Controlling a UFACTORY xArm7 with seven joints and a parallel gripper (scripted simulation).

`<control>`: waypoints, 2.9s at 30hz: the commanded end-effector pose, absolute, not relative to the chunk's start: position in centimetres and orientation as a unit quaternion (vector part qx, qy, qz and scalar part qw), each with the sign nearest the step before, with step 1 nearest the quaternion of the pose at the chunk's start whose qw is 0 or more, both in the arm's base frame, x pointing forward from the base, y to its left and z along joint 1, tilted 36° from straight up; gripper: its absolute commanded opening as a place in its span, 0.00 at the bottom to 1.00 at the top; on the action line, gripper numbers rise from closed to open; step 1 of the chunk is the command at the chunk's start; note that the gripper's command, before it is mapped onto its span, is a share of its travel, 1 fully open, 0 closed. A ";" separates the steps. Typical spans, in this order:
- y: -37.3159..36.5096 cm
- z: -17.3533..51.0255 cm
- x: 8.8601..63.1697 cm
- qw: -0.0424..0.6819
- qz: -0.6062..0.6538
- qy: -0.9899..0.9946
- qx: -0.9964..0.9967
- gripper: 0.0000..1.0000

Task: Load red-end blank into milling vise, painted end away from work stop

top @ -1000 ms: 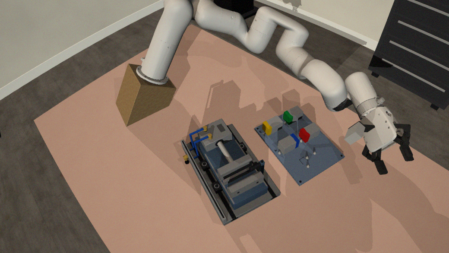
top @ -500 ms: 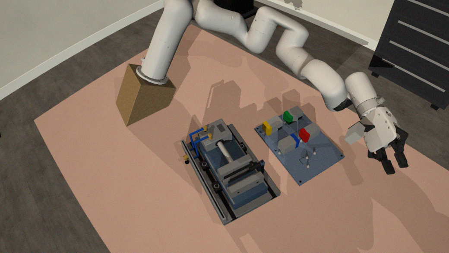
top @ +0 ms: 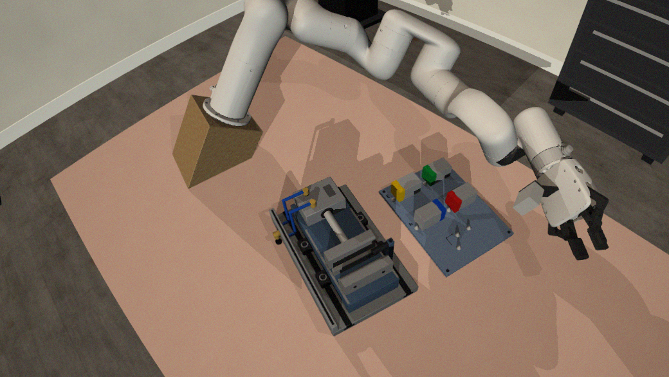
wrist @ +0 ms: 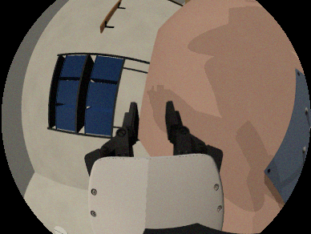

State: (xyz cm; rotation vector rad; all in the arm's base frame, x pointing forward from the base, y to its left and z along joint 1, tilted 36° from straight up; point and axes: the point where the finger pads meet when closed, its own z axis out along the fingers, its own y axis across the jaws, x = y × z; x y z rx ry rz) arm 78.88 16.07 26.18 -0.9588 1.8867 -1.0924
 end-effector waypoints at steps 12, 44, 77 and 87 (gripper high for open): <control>15.9 26.5 78.9 0.372 -0.427 0.736 -0.372 0.40; 15.9 26.5 78.9 0.372 -0.427 0.736 -0.372 1.00; 14.1 28.0 73.5 0.350 -0.273 0.774 -0.451 1.00; 13.7 28.3 72.2 0.343 -0.232 0.780 -0.470 1.00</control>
